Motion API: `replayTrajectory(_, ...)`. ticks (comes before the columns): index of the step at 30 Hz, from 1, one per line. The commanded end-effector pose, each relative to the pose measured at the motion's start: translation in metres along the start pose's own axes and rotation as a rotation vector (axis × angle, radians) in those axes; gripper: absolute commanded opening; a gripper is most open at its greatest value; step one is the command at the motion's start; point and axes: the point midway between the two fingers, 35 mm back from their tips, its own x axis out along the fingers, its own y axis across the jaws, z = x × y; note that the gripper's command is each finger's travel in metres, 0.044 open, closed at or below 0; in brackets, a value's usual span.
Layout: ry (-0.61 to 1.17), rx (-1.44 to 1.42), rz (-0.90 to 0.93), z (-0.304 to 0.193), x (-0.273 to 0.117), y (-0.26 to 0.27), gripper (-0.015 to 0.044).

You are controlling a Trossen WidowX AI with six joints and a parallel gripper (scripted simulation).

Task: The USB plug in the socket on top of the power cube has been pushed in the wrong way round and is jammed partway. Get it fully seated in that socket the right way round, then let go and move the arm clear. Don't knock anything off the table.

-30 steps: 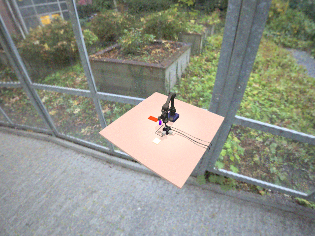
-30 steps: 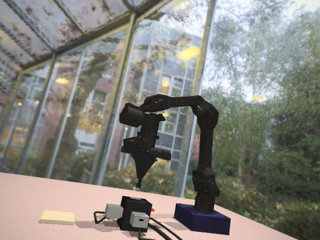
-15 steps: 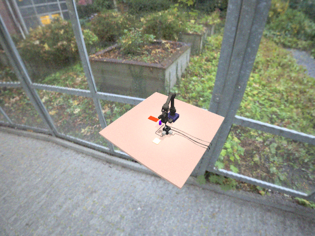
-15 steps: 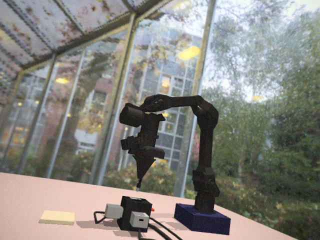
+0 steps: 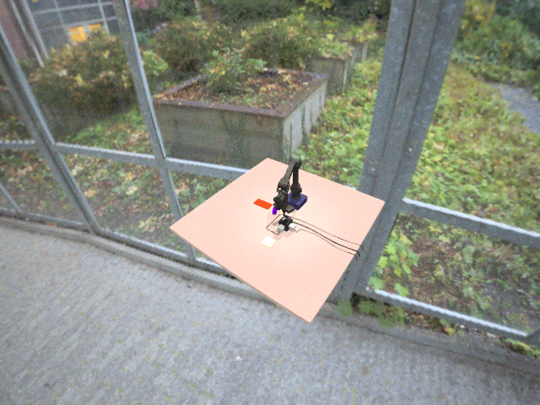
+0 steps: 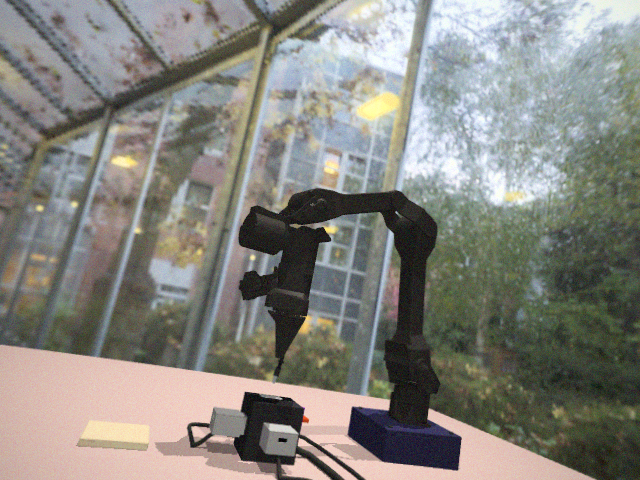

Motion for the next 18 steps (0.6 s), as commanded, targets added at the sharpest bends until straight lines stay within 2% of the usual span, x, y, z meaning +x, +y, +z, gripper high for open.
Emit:
replayTrajectory(1, 0.0, 0.087, 0.0, -0.0001, 0.0003, 0.0, 0.0)
replayTrajectory(18, 0.0, 0.532, 0.0, -0.0001, 0.0003, 0.0, 0.0)
